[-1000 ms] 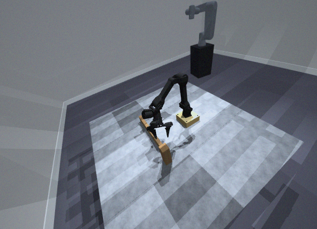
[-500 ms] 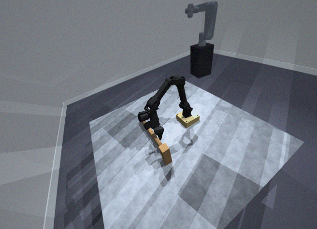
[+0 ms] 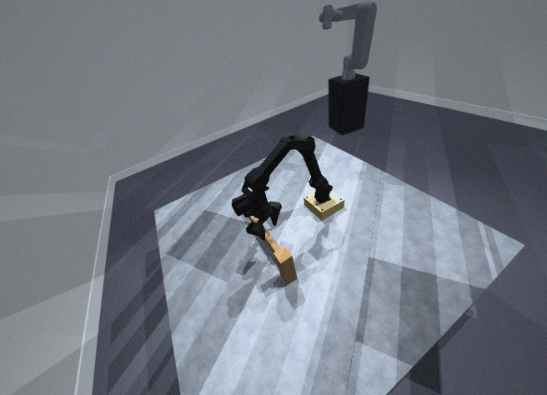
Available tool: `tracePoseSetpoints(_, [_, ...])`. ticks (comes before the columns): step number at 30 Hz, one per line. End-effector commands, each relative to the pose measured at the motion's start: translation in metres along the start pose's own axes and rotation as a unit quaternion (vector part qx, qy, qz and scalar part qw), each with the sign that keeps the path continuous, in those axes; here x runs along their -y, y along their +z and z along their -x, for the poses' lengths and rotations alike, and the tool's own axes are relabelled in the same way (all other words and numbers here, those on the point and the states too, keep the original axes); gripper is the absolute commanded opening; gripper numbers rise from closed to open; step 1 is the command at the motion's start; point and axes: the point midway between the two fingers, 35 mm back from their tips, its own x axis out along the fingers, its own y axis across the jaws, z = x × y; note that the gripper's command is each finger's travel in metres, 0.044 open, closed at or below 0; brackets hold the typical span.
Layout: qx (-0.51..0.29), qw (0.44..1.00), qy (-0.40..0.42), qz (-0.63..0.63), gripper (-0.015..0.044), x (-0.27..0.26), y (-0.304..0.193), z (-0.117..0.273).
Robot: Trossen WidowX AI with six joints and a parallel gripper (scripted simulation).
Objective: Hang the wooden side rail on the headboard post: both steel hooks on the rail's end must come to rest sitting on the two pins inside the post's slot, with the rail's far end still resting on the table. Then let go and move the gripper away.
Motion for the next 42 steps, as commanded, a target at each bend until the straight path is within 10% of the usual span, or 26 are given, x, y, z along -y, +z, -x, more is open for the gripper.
tracePoseSetpoints(1, [0.087,0.958,-0.057,-0.268,0.044,0.0,0.016,0.016])
tracePoseSetpoints(42, [0.087,0.958,-0.057,-0.268,0.044,0.01,0.026,-0.049])
